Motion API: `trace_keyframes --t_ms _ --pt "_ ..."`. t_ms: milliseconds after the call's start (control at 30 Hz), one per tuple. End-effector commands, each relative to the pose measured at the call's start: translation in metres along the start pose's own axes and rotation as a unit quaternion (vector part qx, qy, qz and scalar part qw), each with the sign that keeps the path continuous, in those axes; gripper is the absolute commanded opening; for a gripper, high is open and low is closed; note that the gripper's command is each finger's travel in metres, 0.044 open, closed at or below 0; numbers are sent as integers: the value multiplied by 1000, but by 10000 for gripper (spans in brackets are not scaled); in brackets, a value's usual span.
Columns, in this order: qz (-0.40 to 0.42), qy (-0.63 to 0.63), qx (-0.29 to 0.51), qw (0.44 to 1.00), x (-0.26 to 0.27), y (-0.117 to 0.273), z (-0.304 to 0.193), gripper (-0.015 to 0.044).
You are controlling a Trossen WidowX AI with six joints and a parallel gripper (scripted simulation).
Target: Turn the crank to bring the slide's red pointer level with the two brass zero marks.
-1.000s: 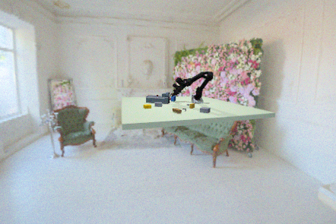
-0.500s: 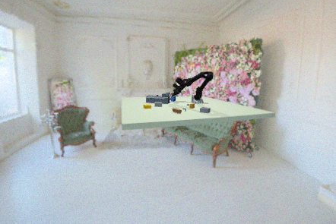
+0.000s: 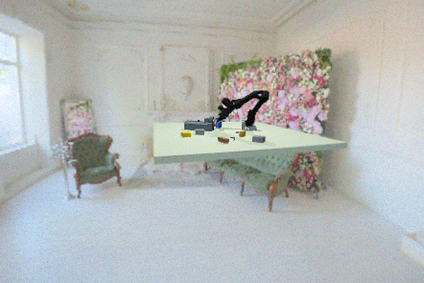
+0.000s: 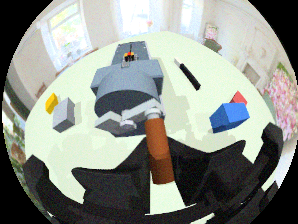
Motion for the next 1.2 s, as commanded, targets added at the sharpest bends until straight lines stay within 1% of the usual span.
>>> trace_keyframes --t_ms 0,800,1167 --pt "1 1 -2 1000 1 1 0 0" --pt "0 0 0 1000 0 0 0 0" --pt "0 0 0 1000 0 0 0 289"
Point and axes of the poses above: the point midway between the two fingers, 35 mm back from their tips, its own y axis back along the fingers, its own x axis across the jaws, z = x × y, the point moved 9 cm from there along y, back along the fingers, and after that the axes turned 7 degrees about -y, right-handed, at the moved point
